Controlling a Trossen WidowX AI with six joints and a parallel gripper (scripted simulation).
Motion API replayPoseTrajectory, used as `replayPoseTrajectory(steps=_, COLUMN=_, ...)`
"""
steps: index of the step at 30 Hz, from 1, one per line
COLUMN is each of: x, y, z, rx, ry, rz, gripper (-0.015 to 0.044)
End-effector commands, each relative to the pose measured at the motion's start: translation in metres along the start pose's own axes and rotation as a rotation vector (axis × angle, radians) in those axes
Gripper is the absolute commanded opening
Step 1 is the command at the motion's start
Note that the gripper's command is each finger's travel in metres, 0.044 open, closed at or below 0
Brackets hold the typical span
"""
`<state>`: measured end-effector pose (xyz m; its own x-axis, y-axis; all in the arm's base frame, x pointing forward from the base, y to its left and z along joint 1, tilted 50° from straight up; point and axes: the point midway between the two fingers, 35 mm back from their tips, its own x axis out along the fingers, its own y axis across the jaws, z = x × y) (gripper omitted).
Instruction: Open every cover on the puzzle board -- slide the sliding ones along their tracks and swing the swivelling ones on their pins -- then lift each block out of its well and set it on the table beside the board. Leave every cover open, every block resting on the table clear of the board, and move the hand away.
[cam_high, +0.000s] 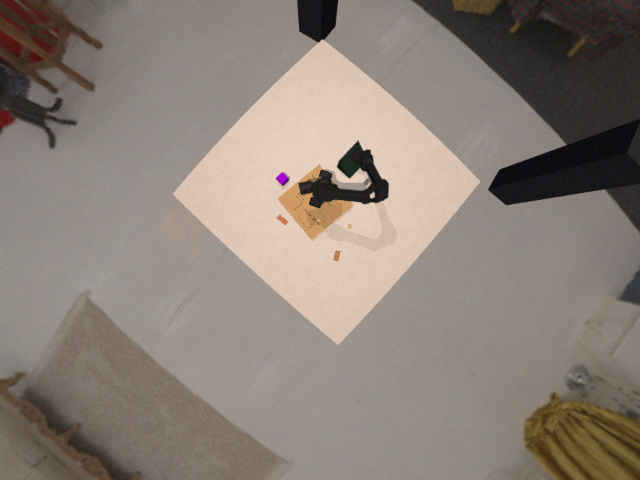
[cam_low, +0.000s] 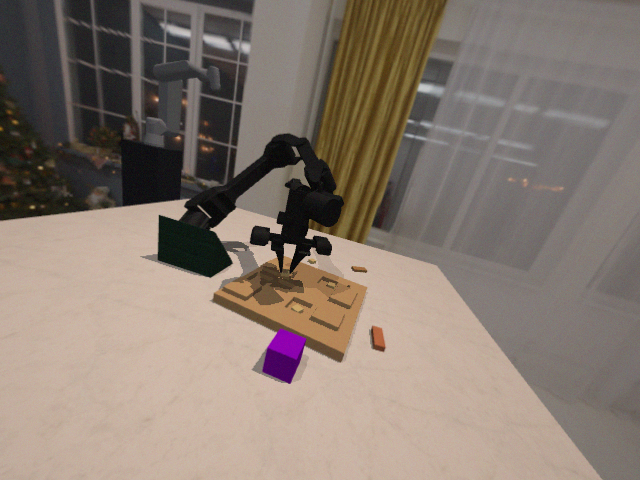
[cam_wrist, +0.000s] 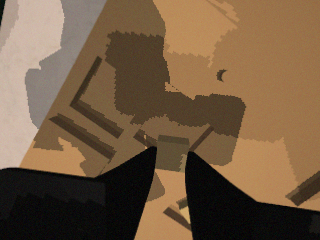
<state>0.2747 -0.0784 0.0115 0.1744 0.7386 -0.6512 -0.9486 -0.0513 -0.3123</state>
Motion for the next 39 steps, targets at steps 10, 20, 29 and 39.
replayPoseTrajectory(steps=10, x=-0.032, y=-0.001, z=-0.001, rx=-0.004, ry=0.006, rz=0.003, gripper=0.0080)
replayPoseTrajectory(steps=20, x=-0.050, y=-0.001, z=0.001, rx=-0.004, ry=0.006, rz=0.004, gripper=0.0080)
replayPoseTrajectory(steps=29, x=-0.052, y=-0.021, z=0.027, rx=0.000, ry=0.019, rz=0.009, gripper=0.0080)
replayPoseTrajectory(steps=39, x=-0.052, y=-0.039, z=0.059, rx=0.003, ry=0.030, rz=0.012, gripper=0.0080)
